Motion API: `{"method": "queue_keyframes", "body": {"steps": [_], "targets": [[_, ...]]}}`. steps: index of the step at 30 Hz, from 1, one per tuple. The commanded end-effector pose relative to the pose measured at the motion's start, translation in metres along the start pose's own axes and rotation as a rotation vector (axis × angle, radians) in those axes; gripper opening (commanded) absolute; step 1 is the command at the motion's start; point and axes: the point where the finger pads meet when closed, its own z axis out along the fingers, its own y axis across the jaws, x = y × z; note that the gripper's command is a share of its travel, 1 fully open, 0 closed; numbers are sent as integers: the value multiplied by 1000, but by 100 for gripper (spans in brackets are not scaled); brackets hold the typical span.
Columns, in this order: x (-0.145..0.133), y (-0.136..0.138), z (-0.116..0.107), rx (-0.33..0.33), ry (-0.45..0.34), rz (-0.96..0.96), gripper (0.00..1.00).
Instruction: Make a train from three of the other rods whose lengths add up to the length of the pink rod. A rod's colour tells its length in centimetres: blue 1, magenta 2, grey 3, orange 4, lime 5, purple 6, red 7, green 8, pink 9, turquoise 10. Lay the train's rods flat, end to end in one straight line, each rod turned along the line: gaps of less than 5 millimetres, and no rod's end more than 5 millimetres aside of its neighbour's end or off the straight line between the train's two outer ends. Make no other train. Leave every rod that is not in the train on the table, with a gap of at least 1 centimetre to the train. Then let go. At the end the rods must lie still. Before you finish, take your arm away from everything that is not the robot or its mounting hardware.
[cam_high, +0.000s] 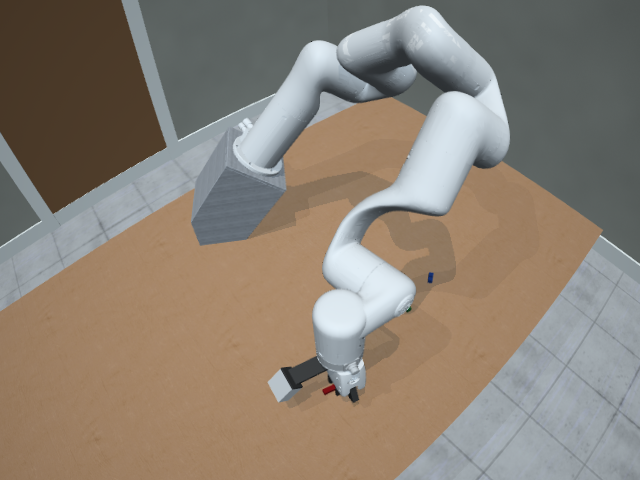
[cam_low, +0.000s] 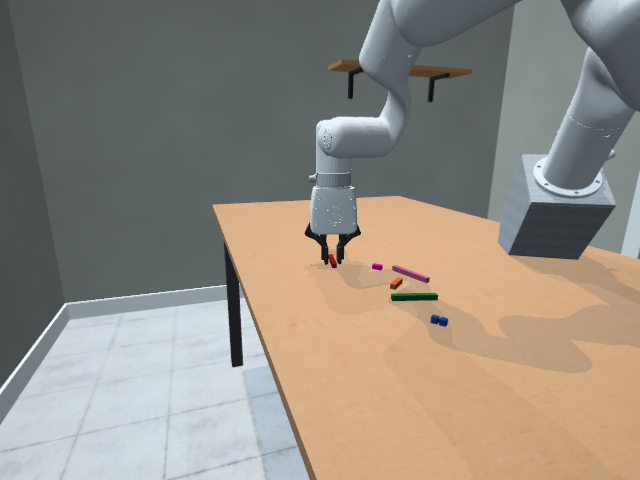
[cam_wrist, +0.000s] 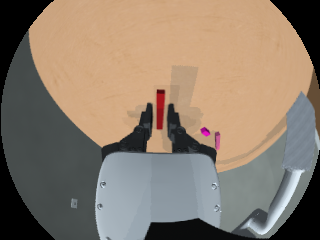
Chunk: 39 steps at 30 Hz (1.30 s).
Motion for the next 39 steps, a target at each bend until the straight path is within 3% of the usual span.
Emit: {"method": "queue_keyframes", "body": {"steps": [1, 25, 26, 39], "targets": [[0, -1, -1, 3, 1, -1, 24], [0, -1, -1, 3, 1, -1, 24], [0, -1, -1, 3, 1, -1, 4], [0, -1, -1, 3, 1, -1, 4]]}}
